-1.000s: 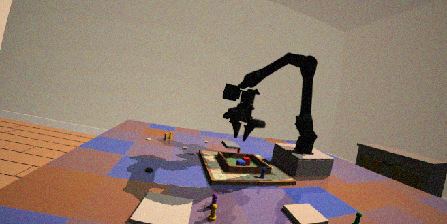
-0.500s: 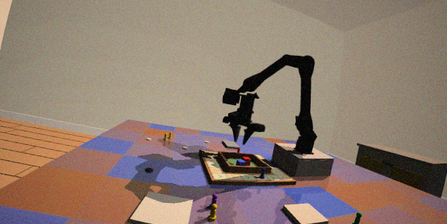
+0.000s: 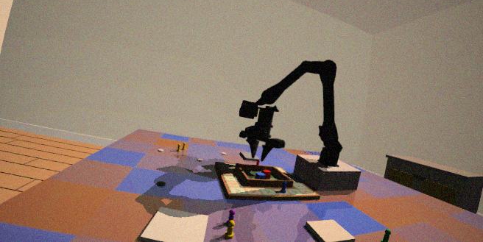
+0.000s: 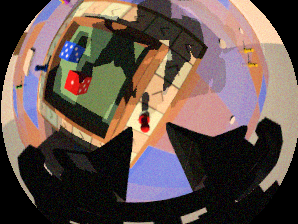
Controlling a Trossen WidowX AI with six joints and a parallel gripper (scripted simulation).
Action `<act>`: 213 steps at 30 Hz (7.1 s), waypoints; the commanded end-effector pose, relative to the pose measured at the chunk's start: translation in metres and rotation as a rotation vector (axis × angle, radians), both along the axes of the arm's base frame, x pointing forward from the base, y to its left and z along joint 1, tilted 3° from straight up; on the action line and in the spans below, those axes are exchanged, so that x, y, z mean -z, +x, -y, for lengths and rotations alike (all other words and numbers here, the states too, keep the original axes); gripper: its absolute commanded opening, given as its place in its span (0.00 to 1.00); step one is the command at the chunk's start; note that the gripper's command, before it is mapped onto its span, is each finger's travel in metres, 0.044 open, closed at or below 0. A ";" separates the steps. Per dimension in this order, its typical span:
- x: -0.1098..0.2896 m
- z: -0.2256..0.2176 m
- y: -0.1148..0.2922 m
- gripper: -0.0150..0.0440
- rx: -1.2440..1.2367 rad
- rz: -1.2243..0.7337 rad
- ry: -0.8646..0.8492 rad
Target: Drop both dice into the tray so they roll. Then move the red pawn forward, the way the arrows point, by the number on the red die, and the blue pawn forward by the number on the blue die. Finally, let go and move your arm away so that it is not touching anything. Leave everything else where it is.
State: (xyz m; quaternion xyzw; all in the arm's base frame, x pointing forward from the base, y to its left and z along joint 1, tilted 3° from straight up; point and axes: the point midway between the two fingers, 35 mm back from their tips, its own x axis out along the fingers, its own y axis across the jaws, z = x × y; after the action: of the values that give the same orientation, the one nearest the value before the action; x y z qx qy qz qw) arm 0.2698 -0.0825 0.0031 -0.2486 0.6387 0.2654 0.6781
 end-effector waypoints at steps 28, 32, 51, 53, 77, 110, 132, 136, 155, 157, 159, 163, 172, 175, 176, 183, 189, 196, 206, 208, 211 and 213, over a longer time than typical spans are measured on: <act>0.024 -0.003 -0.003 0.25 0.000 -0.014 0.010; 0.008 -0.002 0.000 0.25 0.000 -0.014 0.010; -0.103 0.000 -0.005 0.25 0.000 -0.014 0.010; -0.102 0.000 -0.005 0.25 0.000 -0.014 0.010; -0.013 -0.006 0.040 0.25 0.000 -0.011 0.011; 0.017 -0.006 0.043 0.57 -0.003 0.002 0.002; -0.031 -0.034 0.039 0.82 0.158 -0.019 0.017; -0.034 -0.079 0.035 0.64 0.411 -0.032 0.028; -0.044 -0.205 -0.021 0.59 1.211 -0.079 0.065; -0.044 -0.215 -0.028 0.59 1.284 -0.084 0.068; -0.045 -0.224 -0.035 0.59 1.358 -0.090 0.071; -0.045 -0.228 -0.039 0.59 1.392 -0.092 0.072; -0.045 -0.226 -0.040 0.59 1.392 -0.092 0.072; -0.045 -0.226 -0.040 0.59 1.392 -0.092 0.072; -0.044 -0.226 -0.040 0.59 1.392 -0.092 0.072; -0.030 -0.227 -0.039 0.59 1.392 -0.093 0.072; -0.023 -0.228 -0.039 0.59 1.392 -0.093 0.072; -0.011 -0.229 -0.038 0.59 1.392 -0.093 0.072; 0.004 -0.229 -0.038 0.59 1.392 -0.093 0.072; 0.008 -0.230 -0.038 0.59 1.392 -0.093 0.072; 0.011 -0.230 -0.039 0.59 1.392 -0.093 0.072; 0.011 -0.230 -0.039 0.59 1.392 -0.093 0.072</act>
State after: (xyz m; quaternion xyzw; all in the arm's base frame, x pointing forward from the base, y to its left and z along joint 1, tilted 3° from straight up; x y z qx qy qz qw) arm 0.2336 0.1492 -0.0017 0.2565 0.6668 -0.1932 0.6725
